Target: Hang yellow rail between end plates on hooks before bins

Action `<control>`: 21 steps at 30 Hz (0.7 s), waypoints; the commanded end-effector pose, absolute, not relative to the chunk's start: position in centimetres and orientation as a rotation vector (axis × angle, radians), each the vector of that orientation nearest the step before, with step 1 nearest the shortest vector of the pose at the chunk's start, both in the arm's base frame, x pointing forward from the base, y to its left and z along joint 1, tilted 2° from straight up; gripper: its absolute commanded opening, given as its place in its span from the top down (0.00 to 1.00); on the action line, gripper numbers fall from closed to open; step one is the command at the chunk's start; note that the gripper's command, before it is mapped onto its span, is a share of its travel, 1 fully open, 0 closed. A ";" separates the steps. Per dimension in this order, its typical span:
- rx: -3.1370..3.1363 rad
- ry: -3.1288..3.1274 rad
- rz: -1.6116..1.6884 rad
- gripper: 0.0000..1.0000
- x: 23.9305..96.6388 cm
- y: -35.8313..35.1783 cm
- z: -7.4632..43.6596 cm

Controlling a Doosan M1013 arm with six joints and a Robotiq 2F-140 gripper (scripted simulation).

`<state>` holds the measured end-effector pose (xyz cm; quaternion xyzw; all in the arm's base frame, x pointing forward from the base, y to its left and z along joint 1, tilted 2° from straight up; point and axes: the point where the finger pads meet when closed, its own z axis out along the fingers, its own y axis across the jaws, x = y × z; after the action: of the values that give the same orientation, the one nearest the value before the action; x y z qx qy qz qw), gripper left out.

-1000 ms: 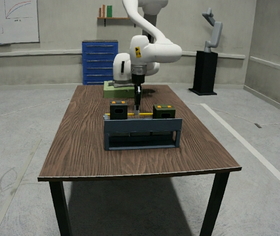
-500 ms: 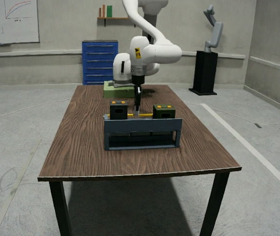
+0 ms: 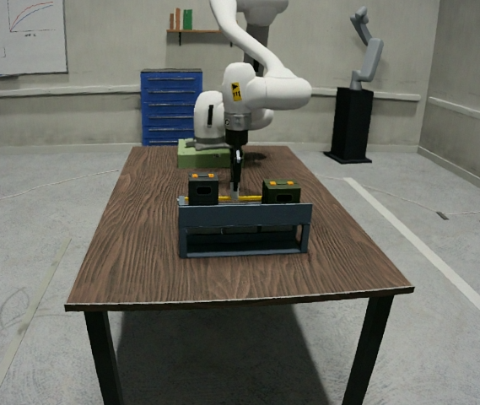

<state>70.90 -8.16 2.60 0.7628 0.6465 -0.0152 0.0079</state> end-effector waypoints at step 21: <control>2.381 2.024 -0.042 0.90 70.8 -8.3 2.0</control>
<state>70.89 -8.15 2.23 0.7627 0.6466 -0.0140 0.0091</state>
